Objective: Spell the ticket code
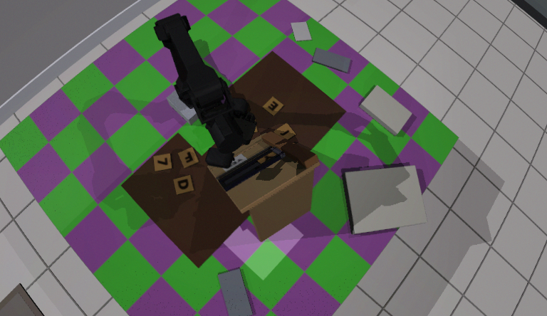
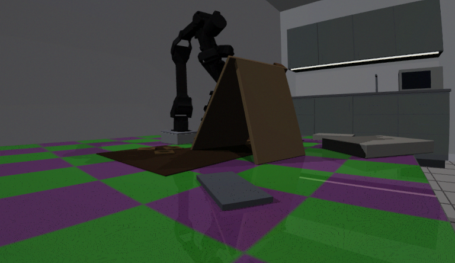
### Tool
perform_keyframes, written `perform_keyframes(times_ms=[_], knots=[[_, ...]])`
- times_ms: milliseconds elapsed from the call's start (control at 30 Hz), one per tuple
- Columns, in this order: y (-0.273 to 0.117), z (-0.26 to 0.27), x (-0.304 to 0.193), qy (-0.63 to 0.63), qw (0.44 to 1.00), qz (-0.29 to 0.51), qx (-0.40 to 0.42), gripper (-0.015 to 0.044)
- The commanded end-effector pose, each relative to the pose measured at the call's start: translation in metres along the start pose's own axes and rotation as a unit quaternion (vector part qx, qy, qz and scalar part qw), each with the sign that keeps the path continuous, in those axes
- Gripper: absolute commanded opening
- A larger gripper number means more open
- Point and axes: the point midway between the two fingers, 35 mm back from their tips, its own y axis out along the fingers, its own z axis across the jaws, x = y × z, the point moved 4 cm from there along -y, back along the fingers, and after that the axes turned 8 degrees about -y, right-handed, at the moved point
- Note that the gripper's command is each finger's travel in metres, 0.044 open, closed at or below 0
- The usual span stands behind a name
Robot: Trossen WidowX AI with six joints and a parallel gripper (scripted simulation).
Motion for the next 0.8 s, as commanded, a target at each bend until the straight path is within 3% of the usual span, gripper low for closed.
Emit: perform_keyframes(times_ms=[0,333,767], knots=[[-0.064,0.018,-0.024,-0.325,0.940,-0.094,-0.053,0.0440],[-0.091,0.034,-0.033,-0.487,0.858,-0.117,-0.113,0.0440],[-0.091,0.035,-0.034,-0.489,0.857,-0.117,-0.114,0.0440]])
